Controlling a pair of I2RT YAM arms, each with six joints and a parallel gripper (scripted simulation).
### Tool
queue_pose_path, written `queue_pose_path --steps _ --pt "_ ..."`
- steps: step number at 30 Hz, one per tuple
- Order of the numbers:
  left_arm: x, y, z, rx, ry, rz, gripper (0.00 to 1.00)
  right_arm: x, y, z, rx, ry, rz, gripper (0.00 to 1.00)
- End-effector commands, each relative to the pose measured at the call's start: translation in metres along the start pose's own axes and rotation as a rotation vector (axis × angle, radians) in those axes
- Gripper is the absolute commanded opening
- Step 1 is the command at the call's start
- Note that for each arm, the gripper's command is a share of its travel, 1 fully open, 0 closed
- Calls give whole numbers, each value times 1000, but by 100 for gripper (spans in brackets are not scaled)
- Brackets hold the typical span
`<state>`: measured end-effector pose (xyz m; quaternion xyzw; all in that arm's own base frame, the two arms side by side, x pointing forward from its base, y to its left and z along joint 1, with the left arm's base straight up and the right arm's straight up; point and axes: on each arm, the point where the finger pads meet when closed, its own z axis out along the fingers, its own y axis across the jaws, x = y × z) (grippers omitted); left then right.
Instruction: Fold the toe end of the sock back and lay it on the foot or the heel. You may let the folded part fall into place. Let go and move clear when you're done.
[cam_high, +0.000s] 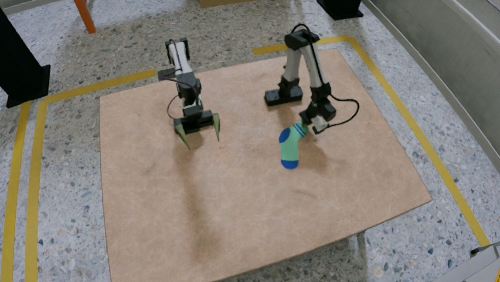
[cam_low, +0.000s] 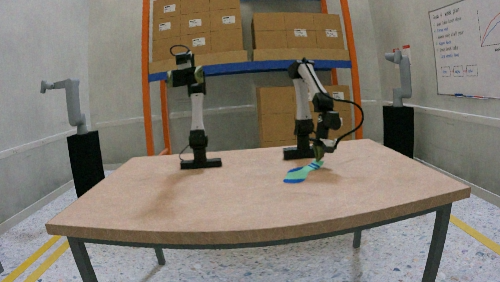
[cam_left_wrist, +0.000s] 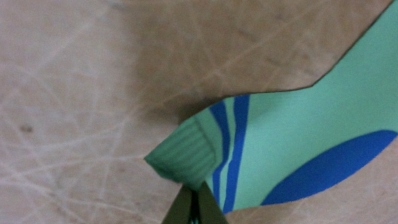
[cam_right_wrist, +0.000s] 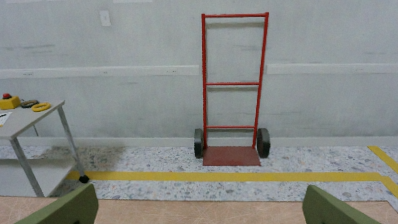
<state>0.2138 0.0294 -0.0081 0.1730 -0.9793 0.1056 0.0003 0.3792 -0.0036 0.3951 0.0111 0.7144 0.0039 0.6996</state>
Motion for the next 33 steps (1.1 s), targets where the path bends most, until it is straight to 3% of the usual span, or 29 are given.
queue_pose_path --steps 1,11,12,20,22,25,33 --pt "-11 -1 5 21 -45 -12 3 -20 0 -6 3 -55 -4 100" --pt "-19 0 7 14 -67 5 3 -20 0 -6 3 -55 -4 100" --pt "-23 -1 4 20 -78 -6 38 -20 0 -6 3 -55 -4 100" --pt "-23 -1 4 20 -78 -5 38 -20 0 -6 3 -55 -4 100" --pt "-5 -3 -9 17 -19 -15 38 -20 0 -6 3 -55 -4 100" --pt "-17 -6 -17 19 -68 -4 38 -20 0 -6 3 -55 -4 100" --pt "-5 -11 -43 16 -24 -9 38 -20 0 -6 3 -55 -4 100"
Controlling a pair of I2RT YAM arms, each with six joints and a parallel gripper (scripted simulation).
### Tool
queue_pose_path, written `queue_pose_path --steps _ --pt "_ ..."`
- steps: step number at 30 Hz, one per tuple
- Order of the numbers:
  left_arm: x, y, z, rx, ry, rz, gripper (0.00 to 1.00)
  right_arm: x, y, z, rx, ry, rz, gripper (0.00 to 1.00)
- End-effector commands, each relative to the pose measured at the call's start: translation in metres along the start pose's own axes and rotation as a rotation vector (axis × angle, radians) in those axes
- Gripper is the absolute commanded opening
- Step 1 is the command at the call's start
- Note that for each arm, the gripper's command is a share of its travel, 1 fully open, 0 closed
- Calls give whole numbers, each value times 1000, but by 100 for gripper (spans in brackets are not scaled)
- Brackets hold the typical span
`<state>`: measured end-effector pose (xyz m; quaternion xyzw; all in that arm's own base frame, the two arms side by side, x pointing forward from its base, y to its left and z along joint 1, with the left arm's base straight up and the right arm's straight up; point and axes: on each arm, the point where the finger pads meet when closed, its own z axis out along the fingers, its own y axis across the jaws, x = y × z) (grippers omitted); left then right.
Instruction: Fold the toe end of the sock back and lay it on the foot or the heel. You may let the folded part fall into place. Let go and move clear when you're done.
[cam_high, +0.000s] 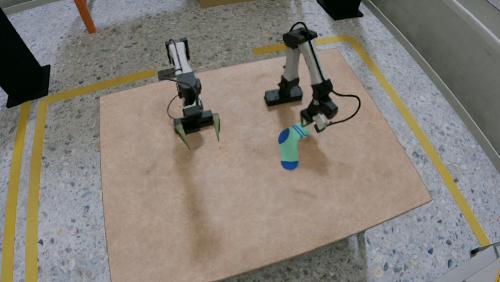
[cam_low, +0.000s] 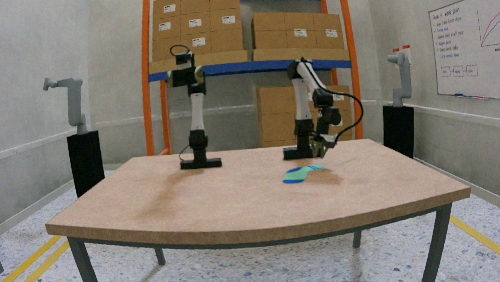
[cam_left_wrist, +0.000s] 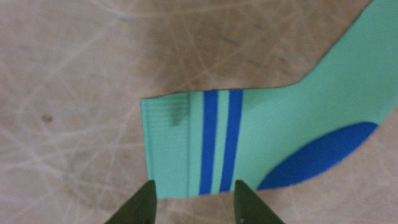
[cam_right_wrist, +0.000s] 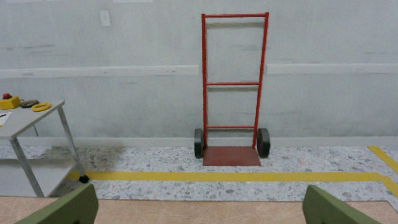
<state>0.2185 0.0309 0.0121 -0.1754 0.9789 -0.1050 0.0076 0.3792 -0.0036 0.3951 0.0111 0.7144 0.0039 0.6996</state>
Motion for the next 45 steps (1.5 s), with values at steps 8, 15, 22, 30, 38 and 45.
queue_pose_path --steps 8,15,22,30,38,45 --pt "5 -6 -22 15 -8 -5 38 -20 0 -6 3 -55 -4 100" --pt "-35 -11 -40 -9 -165 69 38 -20 0 -6 3 -55 -4 100" --pt "-80 -26 -63 -30 -368 158 38 -20 0 -6 3 -55 -4 100" --pt "-108 -41 -87 -33 -513 211 38 -20 0 -6 3 -55 -4 100" --pt "-140 -69 -144 -26 -758 289 38 -20 0 -6 3 -55 -4 100" --pt "-152 -87 -180 -16 -899 330 38 -20 0 -6 3 -55 -4 100"
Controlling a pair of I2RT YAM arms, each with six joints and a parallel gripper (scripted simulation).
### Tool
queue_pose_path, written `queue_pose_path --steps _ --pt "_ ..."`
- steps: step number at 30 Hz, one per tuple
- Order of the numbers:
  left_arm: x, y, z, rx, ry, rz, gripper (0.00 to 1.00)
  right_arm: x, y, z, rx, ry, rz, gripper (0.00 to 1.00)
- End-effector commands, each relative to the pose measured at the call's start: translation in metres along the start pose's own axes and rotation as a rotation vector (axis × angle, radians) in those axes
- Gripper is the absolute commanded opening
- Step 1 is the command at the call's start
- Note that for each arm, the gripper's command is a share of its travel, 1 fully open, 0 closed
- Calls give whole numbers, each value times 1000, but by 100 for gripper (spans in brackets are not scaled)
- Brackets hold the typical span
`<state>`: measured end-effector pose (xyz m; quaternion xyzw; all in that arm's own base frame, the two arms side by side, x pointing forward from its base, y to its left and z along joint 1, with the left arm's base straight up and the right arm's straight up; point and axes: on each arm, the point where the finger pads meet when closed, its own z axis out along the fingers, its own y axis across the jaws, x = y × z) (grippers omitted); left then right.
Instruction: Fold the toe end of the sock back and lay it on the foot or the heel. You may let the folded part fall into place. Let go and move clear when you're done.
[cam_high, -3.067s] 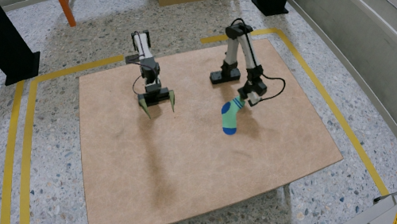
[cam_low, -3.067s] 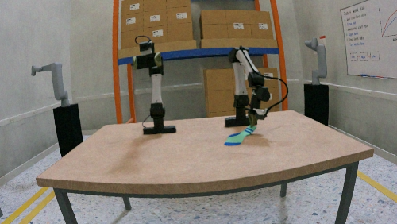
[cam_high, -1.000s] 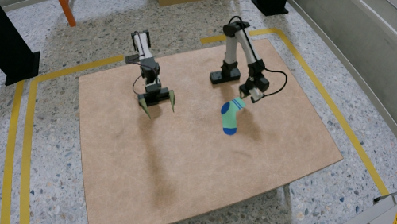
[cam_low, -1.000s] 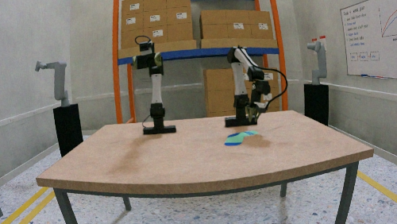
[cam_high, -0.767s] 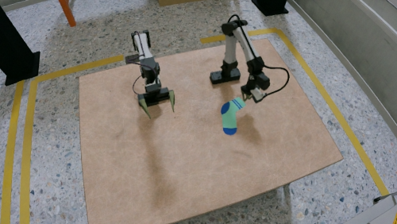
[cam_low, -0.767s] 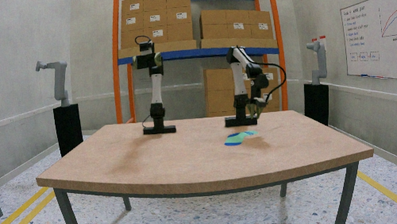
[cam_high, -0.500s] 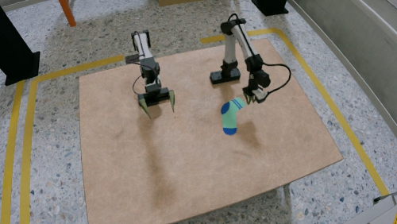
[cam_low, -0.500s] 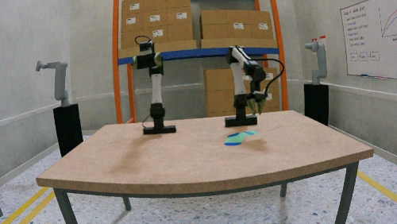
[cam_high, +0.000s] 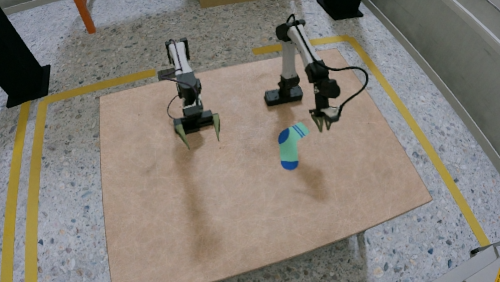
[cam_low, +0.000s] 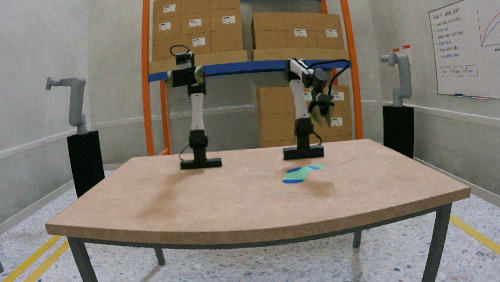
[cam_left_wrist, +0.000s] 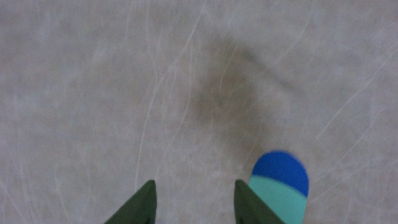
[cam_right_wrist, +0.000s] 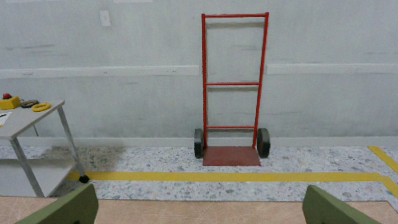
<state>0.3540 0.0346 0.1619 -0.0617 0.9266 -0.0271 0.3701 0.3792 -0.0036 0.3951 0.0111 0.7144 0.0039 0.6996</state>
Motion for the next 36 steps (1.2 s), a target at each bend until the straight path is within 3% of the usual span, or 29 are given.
queue_pose_path --steps 1,11,14,20,21,22,30,32,36 --pt "-52 -3 -9 -9 -174 48 38 -20 0 -6 3 -55 -4 100" --pt "-116 -23 -55 2 -435 98 38 -20 0 -6 3 -55 -4 100" --pt "-136 -30 -80 8 -533 111 38 -20 0 -6 3 -55 -4 100" --pt "-150 -35 -86 7 -586 117 38 -20 0 -6 3 -55 -4 100" --pt "-154 -36 -92 9 -610 120 38 -20 0 -6 3 -55 -4 100" --pt "-163 -39 -117 16 -676 106 38 -20 0 -6 3 -55 -4 100" --pt "-193 -55 -155 33 -835 132 38 -20 0 -6 3 -55 -4 100" --pt "-200 -59 -179 41 -903 133 38 -20 0 -6 3 -55 -4 100" --pt "-203 -60 -176 37 -905 131 38 -20 0 -6 3 -55 -4 100"
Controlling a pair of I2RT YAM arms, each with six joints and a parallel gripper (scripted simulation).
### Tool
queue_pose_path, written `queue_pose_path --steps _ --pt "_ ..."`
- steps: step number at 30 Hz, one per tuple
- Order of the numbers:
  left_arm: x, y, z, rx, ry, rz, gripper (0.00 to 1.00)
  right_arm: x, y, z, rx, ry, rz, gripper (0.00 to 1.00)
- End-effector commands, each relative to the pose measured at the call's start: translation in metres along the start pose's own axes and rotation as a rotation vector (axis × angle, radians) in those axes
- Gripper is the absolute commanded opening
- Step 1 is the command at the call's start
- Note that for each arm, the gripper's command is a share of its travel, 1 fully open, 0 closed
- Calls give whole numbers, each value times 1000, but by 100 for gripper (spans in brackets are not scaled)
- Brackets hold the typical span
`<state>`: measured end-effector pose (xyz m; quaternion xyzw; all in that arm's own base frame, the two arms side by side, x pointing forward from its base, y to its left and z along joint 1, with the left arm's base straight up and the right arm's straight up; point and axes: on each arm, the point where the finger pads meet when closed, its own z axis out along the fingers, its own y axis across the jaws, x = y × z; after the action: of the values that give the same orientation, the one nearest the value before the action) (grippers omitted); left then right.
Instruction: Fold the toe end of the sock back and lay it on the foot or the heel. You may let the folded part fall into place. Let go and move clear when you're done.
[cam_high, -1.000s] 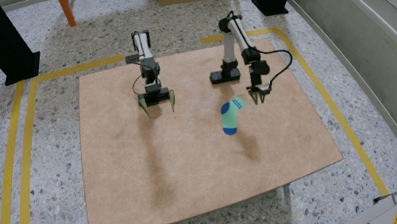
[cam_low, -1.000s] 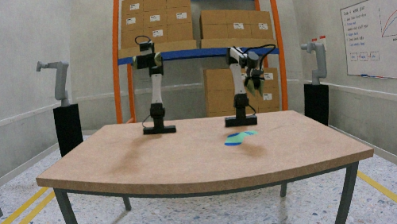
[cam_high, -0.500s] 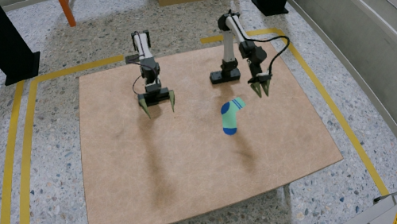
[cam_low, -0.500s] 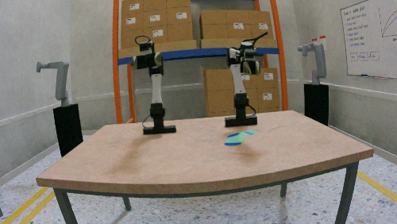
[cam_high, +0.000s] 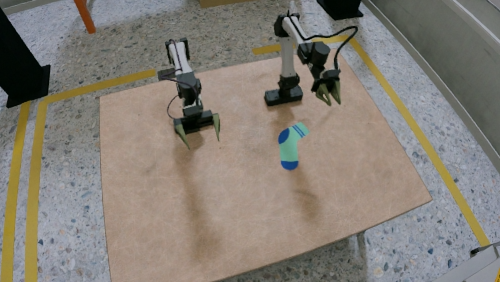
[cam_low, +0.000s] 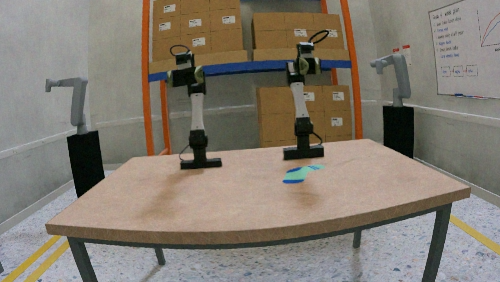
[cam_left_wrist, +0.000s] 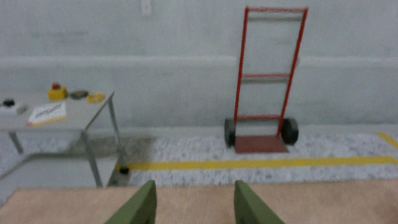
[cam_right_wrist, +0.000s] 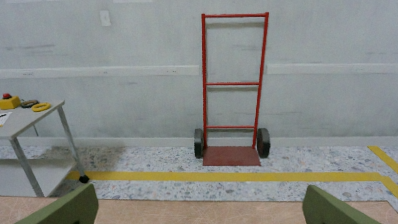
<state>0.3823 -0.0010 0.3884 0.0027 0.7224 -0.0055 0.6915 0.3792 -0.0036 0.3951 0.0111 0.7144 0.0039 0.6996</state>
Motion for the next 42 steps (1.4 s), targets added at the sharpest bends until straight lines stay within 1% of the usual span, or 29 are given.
queue_pose_path --steps 1,4,5,6,7,8,11,13,15,16,19,20,22,23,25,26,27,30,32,36,42 --pt "-44 4 1 -27 -133 15 38 -20 0 -6 3 -55 -4 100" --pt "-47 3 -3 -26 -141 14 38 -20 0 -6 3 -55 -4 100" --pt "-39 4 -1 -27 -110 14 38 -20 0 -6 3 -55 -4 100" --pt "-46 8 -12 -38 -124 7 38 -20 0 -6 3 -55 -4 100" --pt "-61 7 -17 -36 -179 5 38 -20 0 -6 3 -55 -4 100" --pt "-61 6 -16 -30 -181 6 38 -20 0 -6 3 -55 -4 100" --pt "-57 6 -13 -30 -169 0 38 -20 0 -6 3 -55 -4 100" --pt "-41 8 -6 -35 -113 -6 38 -20 0 -6 3 -55 -4 100" --pt "-41 8 -6 -35 -113 -6 38 -20 0 -6 3 -55 -4 100" --pt "-46 6 -12 -27 -130 -5 38 -20 0 -6 3 -55 -4 100" --pt "-46 3 -15 -15 -120 -10 38 -20 0 -6 3 -55 -4 100" --pt "-22 2 -11 -8 -58 -16 38 -20 0 -6 3 -55 -4 100" --pt "-19 2 -8 -8 -51 -14 38 -20 0 -6 3 -55 -4 100" --pt "-5 2 -8 -6 -14 -17 38 -20 0 -6 3 -55 -4 100" --pt "-19 2 -8 -6 -45 -14 38 -20 0 -6 3 -55 -4 100" --pt "-12 -3 0 6 -4 29 33 -20 0 -6 3 -55 -4 100" --pt "-10 -3 1 7 10 50 33 -20 0 -6 3 -55 -4 100" --pt "9 -3 12 0 96 138 33 -20 0 -6 3 -55 -4 100" --pt "9 -3 12 0 96 138 33 -20 0 -6 3 -55 -4 100" --pt "27 -12 26 39 197 268 33 -20 0 -6 3 -55 -4 100" --pt "64 -26 46 120 355 433 33 -20 0 -6 3 -55 -4 100"
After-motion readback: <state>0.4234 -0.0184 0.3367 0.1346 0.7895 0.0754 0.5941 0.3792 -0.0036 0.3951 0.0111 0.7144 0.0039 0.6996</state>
